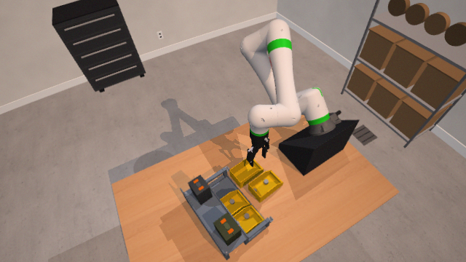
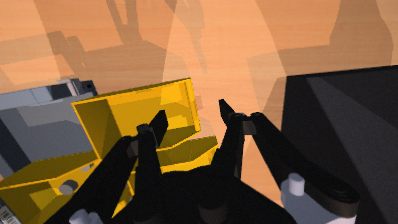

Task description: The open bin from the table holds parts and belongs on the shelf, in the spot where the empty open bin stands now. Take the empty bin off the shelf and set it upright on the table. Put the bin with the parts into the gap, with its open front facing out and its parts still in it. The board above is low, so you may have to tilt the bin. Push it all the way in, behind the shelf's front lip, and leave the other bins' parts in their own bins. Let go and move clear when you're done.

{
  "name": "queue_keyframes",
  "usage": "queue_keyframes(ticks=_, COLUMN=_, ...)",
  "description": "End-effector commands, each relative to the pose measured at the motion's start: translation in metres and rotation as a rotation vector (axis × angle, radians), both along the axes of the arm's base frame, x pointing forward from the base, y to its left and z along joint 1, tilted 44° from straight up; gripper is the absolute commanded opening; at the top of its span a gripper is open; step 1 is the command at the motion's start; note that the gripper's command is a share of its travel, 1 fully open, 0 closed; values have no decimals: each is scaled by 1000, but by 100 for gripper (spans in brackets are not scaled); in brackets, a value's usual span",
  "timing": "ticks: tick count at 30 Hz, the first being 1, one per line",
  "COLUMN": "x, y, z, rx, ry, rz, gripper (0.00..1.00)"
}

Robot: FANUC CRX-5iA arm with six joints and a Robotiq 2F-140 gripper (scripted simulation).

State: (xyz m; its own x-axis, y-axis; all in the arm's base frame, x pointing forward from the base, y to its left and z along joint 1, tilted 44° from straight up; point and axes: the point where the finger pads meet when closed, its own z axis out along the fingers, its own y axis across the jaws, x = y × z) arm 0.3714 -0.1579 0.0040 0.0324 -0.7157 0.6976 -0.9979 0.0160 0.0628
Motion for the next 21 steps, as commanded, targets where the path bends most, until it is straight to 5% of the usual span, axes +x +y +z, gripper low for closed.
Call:
queue_keyframes(ticks=1, x=1, y=6, z=6, rx=0, ry=-1, rz=1, gripper=62)
queue_keyframes(ticks=21, x=3, y=31, z=32, rx=0, ry=-1, rz=1, gripper=62)
